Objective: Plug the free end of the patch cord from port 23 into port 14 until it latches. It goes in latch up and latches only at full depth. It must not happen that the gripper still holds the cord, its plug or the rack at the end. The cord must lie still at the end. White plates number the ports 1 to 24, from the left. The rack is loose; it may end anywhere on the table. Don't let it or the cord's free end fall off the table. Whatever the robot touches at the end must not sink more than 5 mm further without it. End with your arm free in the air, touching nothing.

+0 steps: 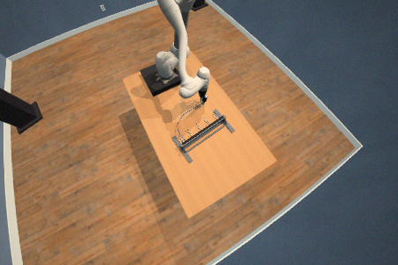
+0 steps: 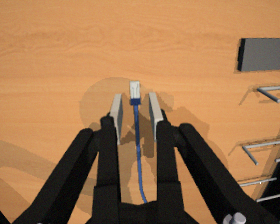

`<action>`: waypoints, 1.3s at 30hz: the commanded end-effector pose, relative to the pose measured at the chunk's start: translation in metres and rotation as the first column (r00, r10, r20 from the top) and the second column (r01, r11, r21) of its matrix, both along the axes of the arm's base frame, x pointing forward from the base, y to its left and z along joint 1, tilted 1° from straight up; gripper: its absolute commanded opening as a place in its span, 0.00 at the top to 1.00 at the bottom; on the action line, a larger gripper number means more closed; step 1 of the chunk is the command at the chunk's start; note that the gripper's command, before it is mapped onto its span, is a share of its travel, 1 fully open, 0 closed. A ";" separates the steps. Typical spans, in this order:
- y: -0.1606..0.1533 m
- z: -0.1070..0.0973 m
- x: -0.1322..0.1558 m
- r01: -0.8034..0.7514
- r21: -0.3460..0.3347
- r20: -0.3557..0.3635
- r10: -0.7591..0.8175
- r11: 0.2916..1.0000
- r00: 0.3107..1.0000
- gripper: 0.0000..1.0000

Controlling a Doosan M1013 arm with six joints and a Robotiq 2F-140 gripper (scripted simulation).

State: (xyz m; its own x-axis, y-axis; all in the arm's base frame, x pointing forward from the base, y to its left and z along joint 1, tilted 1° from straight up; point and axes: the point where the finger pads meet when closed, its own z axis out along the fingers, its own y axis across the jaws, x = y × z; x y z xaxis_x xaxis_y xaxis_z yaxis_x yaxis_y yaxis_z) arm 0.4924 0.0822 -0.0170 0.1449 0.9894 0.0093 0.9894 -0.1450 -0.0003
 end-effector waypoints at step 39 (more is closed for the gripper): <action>0.000 -0.010 0.000 0.000 0.000 0.000 0.000 1.000 1.000 0.78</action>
